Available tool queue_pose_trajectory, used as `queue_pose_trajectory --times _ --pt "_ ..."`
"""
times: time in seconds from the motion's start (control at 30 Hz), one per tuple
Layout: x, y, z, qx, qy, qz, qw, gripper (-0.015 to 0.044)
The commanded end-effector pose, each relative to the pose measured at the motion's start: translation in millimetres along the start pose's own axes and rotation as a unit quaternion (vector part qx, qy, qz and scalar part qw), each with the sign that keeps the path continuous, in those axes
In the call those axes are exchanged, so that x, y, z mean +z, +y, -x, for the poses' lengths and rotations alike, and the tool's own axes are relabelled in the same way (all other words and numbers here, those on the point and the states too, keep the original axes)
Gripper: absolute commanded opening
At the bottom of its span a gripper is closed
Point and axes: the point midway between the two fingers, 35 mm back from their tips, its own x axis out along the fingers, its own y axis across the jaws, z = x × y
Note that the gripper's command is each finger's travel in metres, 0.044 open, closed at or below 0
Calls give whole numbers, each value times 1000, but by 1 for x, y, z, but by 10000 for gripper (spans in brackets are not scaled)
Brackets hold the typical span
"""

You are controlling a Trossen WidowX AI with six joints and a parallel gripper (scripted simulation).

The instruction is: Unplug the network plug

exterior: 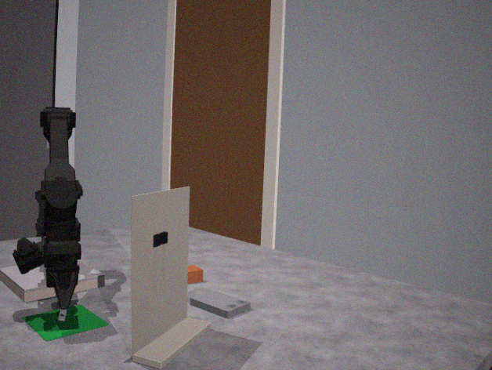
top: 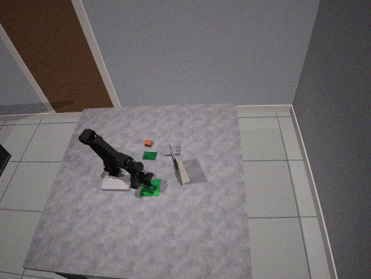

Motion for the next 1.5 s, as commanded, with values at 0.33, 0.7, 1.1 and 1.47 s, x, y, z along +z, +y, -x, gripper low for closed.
queue_pose_trajectory --times 0.33,0.7,1.1,1.47 --pt "1 -4 -4 -8 2 -1 1000 0" --pt "2 -4 -6 -8 2 -1 1000 0" --pt "4 -4 -8 -7 1 -1 1000 0" --pt "5 -2 -7 -4 -1 -3 1000 26"
